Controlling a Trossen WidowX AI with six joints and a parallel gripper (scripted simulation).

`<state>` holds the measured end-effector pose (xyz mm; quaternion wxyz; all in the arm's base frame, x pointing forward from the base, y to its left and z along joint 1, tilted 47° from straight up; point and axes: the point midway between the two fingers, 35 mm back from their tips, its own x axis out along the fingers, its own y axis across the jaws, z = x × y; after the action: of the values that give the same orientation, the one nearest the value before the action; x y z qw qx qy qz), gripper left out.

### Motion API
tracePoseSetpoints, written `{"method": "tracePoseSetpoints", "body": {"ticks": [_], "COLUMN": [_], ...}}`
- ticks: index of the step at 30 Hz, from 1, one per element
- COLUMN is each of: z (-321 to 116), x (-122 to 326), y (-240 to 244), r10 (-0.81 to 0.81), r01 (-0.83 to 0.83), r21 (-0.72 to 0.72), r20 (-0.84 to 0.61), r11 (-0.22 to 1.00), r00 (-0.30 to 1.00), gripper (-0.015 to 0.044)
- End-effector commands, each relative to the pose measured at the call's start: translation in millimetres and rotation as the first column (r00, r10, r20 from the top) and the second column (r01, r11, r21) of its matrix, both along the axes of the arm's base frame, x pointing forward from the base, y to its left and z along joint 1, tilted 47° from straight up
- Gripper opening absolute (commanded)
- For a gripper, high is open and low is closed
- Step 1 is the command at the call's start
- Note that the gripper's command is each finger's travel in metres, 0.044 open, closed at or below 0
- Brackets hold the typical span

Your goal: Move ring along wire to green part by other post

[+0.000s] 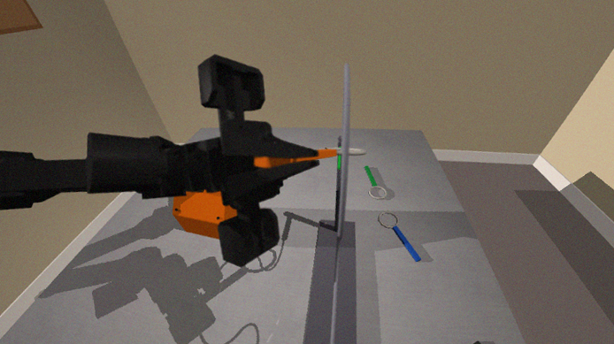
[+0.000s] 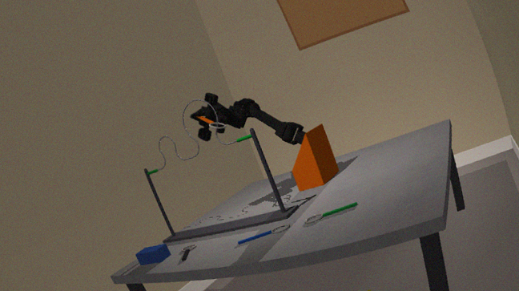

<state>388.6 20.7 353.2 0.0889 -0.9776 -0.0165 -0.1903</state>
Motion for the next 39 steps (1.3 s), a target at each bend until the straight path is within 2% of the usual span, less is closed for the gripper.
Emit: {"method": "tracePoseSetpoints", "body": {"ticks": [1, 8, 17, 26, 39], "z": [0.7, 0.5, -1.5, -10.1, -36.9], "x": [-0.2, -0.5, -1.4, -8.0, -16.3], "y": [0.2, -5.2, -21.9, -42.8, -85.3], "r10": [0.004, 0.005, 0.002, -0.022, -0.077], "r01": [-0.004, -0.005, -0.002, 0.014, 0.030], "r21": [-0.028, -0.041, 0.022, 0.145, 0.438], "r20": [0.001, 0.001, 0.006, 0.054, 0.090], "r11": [1.000, 0.999, 1.000, 0.989, 0.898], "r00": [1.000, 1.000, 1.000, 0.998, 0.993], "gripper": [-0.0150, -0.0150, -0.0150, -0.0150, -0.0150]}}
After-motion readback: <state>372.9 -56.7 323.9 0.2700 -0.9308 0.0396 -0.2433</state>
